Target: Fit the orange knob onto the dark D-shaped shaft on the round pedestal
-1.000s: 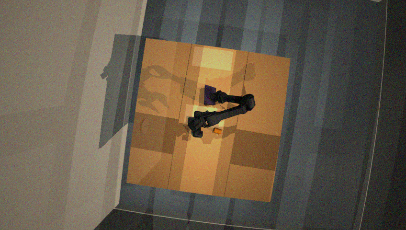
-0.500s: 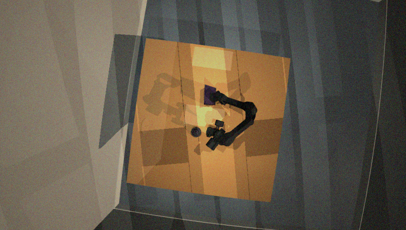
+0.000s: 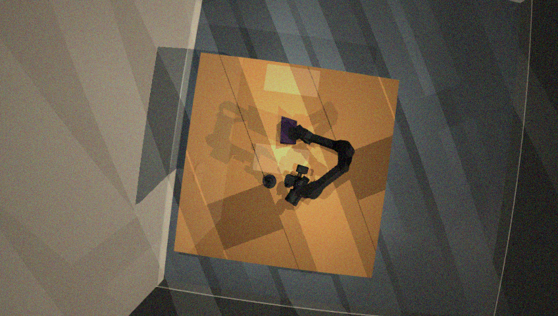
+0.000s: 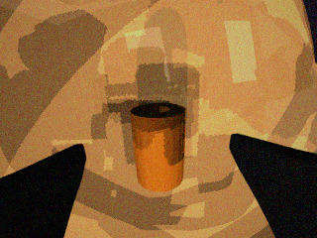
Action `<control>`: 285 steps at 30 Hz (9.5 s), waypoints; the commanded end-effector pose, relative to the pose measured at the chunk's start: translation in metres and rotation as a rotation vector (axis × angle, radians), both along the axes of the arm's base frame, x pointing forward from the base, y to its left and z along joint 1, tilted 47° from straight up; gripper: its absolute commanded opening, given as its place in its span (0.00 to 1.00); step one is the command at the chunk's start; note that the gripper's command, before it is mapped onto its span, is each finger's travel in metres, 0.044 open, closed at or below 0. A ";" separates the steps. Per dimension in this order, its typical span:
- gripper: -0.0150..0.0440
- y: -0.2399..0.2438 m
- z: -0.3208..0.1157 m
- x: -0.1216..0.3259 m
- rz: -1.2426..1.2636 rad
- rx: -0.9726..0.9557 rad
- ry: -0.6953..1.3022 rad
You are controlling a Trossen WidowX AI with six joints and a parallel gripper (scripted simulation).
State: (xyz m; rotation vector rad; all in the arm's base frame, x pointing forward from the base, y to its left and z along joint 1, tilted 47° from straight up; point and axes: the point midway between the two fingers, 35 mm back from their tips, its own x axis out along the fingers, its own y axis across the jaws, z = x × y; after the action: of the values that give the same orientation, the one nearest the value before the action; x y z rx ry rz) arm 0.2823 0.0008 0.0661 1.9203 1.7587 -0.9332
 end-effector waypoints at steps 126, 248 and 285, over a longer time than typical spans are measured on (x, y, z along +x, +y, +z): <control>0.56 0.067 0.033 0.012 0.185 -1.099 0.169; 1.00 -0.002 0.102 0.014 1.186 -0.018 -1.273; 1.00 0.046 0.056 0.014 1.243 0.006 -1.320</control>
State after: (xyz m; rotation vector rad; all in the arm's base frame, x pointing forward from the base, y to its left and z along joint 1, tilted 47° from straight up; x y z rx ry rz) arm 0.2965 0.0421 0.1256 0.6178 1.4686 0.6550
